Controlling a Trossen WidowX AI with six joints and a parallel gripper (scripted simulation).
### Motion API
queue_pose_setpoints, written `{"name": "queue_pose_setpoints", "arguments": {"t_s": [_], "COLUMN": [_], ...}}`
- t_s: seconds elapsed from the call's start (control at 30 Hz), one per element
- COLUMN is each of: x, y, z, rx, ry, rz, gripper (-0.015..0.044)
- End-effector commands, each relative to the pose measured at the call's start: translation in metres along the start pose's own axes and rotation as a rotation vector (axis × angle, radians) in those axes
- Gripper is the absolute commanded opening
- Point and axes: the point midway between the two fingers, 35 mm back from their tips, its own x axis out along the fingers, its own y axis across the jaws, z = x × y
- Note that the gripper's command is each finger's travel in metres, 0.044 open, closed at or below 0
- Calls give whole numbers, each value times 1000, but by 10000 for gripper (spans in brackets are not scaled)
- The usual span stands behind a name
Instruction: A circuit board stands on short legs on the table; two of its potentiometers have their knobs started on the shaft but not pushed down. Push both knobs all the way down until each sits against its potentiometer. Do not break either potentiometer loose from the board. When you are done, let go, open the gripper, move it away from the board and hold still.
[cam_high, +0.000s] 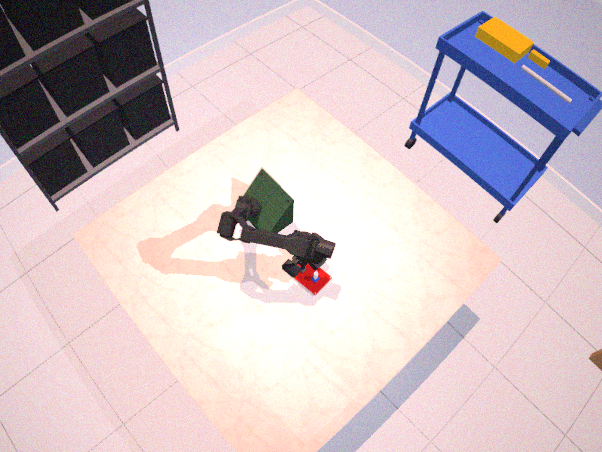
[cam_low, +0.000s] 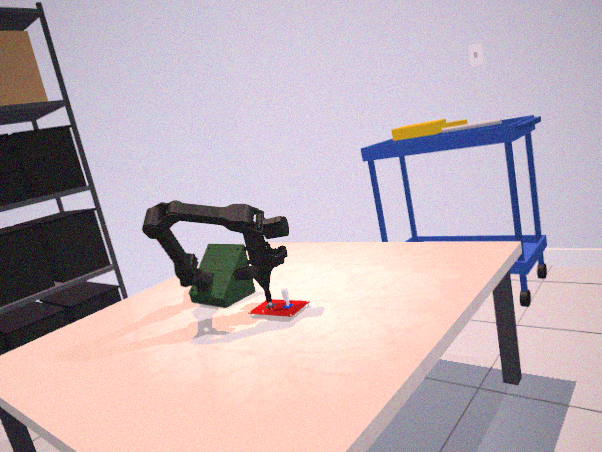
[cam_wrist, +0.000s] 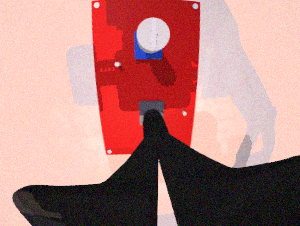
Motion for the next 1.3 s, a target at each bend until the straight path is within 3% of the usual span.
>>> {"name": "queue_pose_setpoints", "arguments": {"t_s": [0.0, 1.27], "x": [5, 11], "y": [-2, -2], "z": [1, 1], "rx": [7, 7], "ry": [5, 5], "rz": [2, 1], "gripper": [0, 0]}}
